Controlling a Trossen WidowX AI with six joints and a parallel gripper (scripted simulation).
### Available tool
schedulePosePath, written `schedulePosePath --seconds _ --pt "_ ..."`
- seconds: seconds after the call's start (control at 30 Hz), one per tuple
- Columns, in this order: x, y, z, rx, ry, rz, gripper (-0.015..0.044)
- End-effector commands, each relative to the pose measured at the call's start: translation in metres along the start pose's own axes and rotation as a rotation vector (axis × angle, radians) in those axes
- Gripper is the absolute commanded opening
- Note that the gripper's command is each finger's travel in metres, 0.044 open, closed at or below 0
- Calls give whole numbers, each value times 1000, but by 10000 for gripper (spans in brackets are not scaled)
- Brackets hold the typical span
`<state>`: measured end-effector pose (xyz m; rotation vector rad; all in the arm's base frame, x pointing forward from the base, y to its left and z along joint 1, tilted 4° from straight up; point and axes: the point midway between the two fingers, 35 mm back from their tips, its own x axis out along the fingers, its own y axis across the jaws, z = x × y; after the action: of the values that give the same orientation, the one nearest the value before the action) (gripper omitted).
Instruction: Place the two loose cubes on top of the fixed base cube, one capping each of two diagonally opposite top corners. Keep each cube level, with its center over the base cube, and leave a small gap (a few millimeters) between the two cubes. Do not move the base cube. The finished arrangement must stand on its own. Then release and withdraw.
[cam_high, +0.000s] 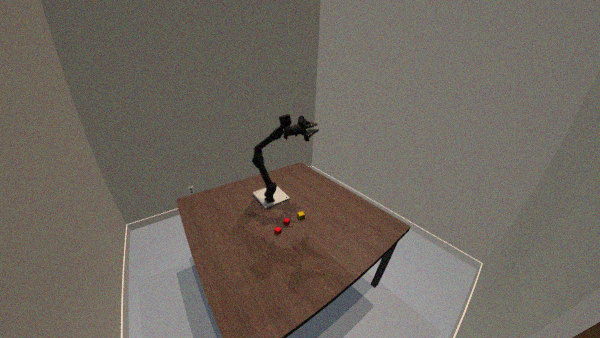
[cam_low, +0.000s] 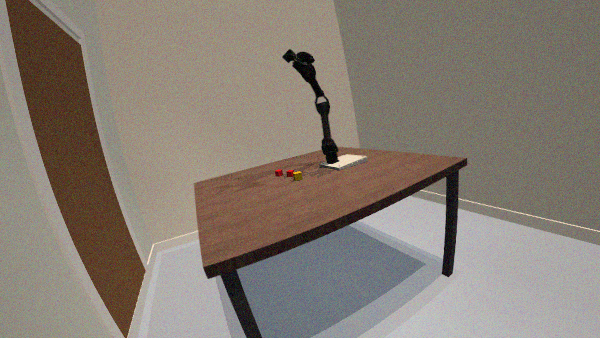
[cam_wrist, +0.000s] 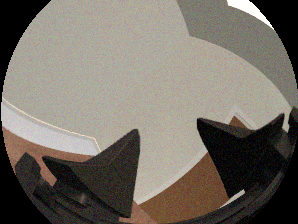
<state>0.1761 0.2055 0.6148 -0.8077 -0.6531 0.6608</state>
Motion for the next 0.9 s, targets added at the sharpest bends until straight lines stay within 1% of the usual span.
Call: schedulePosePath --seconds 0.0,0.23,0.43,0.63,0.87 --pt "17 19 -37 100 120 53 265" --pt "30 39 -97 272 321 90 265" --pt "31 54 -151 430 501 90 265" --pt "24 67 -205 595 684 61 265" --pt "4 81 -266 794 898 -9 265"
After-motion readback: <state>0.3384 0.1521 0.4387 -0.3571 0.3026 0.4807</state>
